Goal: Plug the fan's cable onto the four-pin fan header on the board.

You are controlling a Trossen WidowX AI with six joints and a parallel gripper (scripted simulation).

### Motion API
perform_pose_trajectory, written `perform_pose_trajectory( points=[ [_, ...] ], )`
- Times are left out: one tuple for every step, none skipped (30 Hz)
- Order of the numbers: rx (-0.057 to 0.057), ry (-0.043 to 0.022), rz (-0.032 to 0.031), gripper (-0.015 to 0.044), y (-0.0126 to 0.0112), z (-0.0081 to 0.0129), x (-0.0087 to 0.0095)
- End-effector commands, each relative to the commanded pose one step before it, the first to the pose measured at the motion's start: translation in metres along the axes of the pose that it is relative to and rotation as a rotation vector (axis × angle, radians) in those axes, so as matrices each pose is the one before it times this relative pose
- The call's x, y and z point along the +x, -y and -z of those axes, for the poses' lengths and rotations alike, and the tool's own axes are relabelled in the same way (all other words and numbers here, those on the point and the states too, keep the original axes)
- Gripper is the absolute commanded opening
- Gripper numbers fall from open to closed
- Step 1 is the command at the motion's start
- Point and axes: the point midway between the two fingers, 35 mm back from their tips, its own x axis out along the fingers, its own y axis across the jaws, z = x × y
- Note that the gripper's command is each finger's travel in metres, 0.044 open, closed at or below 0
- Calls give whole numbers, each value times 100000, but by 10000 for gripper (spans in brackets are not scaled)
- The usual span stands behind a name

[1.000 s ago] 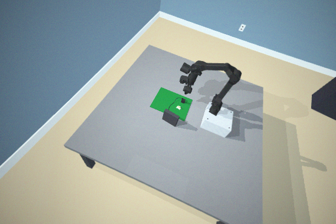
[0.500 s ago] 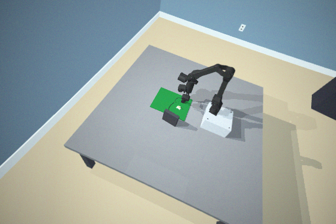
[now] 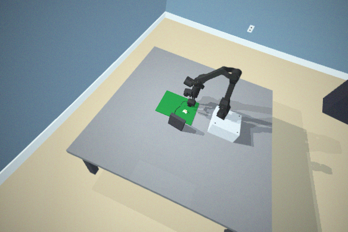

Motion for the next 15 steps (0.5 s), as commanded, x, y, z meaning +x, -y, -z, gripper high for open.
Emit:
perform_pose_trajectory(
  points=[
    [-698,-1120,75,440,-13,215,857],
    [-1,-2,1,440,1,-3,165],
    [-1,-2,1,440,1,-2,165],
    [-1,-2,1,440,0,-1,165],
    [-1,-2,1,440,0,0,165],
    [-1,-2,1,440,0,1,164],
    [-1,-2,1,440,0,2,164],
    [-1,-2,1,440,-1,4,164],
    [-1,-2,1,440,-1,5,163],
    [-1,-3,1,440,-1,6,163],
    [-1,-3,1,440,-1,7,163],
    [-1,-3,1,440,-2,8,162],
    [-1,-3,1,440,-2,9,162],
    [-1,-3,1,440,-2,10,162],
    [-1,-3,1,440,-2,12,162]
  ],
)
